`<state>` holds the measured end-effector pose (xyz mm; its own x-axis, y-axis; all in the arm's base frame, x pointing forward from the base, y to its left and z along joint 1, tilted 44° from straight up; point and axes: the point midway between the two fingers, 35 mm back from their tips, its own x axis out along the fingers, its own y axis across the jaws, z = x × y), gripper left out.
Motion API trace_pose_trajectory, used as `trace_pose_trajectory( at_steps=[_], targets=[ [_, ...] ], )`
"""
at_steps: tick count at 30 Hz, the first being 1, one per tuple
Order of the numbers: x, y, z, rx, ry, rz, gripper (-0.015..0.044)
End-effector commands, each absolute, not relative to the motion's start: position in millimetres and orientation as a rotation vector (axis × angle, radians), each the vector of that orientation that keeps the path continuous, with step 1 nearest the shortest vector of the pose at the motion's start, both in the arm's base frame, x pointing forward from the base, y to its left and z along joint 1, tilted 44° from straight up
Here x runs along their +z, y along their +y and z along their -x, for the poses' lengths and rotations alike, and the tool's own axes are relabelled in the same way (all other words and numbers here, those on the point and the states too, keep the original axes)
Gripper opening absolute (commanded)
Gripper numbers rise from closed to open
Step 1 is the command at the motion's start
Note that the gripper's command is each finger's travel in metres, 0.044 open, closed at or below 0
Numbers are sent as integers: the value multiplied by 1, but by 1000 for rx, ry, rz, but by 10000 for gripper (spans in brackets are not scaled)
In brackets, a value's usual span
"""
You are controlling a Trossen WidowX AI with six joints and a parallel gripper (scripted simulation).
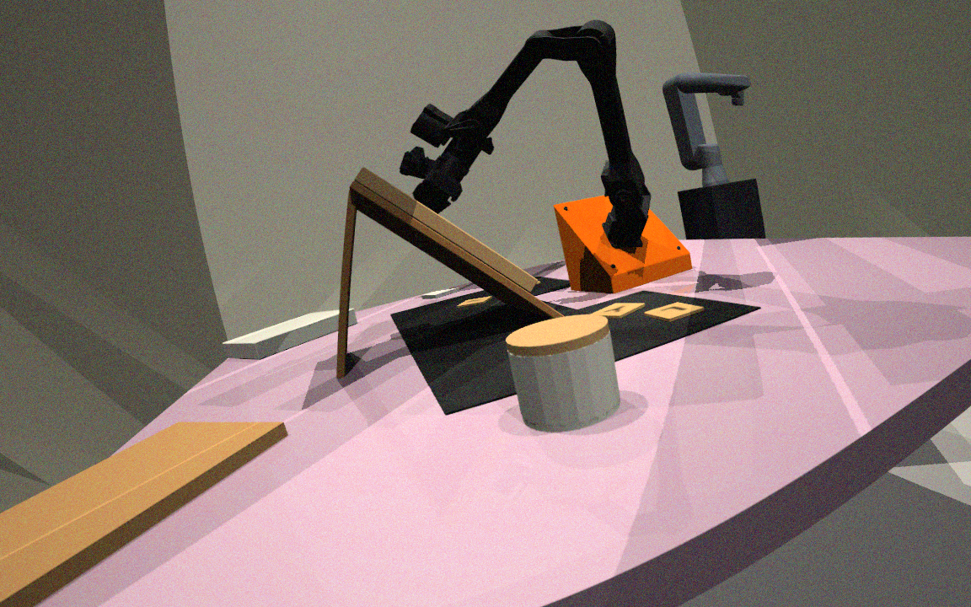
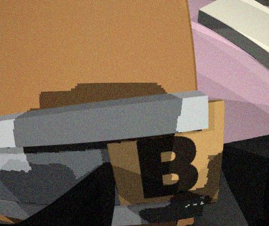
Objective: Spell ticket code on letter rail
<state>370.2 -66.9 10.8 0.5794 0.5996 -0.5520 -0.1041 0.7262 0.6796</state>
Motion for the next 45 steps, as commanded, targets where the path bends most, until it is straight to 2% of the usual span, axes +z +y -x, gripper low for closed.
trace_pose_trajectory(
  at_steps=[1,45],
  targets=[
    [11,-66,-370,442,868,-647,0],
    [29,-44,-366,442,868,-649,0]
  ],
)
